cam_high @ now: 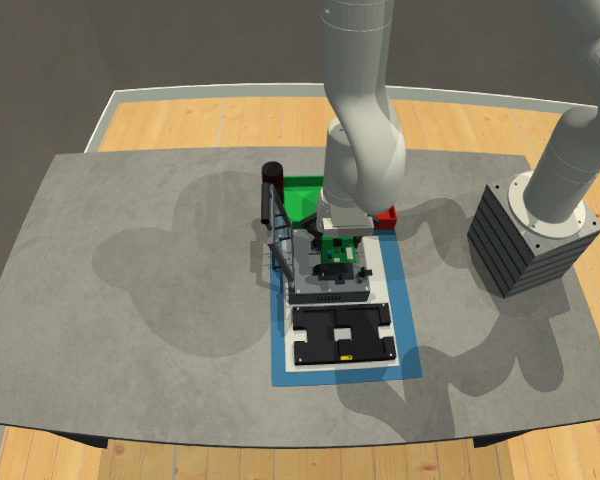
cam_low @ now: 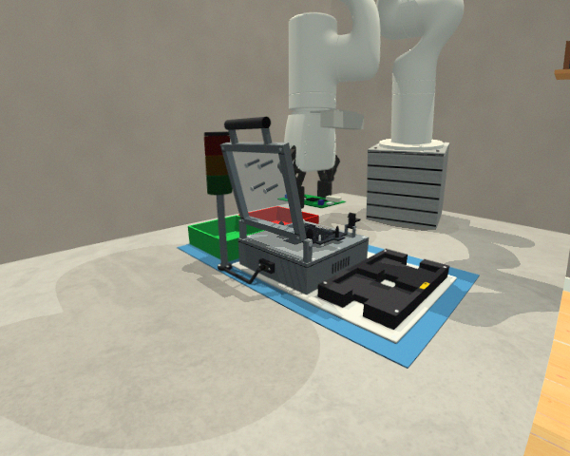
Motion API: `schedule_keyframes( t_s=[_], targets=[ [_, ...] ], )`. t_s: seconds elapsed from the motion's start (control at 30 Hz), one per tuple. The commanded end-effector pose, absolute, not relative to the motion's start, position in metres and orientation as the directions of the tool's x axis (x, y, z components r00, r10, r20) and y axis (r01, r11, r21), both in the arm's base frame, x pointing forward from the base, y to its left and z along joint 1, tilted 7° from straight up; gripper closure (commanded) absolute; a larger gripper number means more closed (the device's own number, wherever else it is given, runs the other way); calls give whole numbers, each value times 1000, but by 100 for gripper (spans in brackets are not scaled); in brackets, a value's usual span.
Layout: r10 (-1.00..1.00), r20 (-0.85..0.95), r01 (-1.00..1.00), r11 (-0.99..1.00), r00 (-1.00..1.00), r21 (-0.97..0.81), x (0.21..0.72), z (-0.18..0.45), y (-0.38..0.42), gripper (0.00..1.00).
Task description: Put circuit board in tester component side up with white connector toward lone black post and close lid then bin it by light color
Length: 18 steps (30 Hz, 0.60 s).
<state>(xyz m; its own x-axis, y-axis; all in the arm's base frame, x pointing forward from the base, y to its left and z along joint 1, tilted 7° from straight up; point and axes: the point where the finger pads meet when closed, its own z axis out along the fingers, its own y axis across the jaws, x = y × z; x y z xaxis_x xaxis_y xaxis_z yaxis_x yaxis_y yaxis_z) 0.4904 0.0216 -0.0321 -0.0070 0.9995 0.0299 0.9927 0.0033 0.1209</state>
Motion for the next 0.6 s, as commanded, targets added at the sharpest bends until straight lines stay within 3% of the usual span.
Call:
schedule_keyframes(
  t_s=[0.0,0.57],
  targets=[
    [1000,30,993,3,-7,122,491,-33,22,21],
    [1000,30,993,3,-7,122,494,-53,22,21]
  ],
)
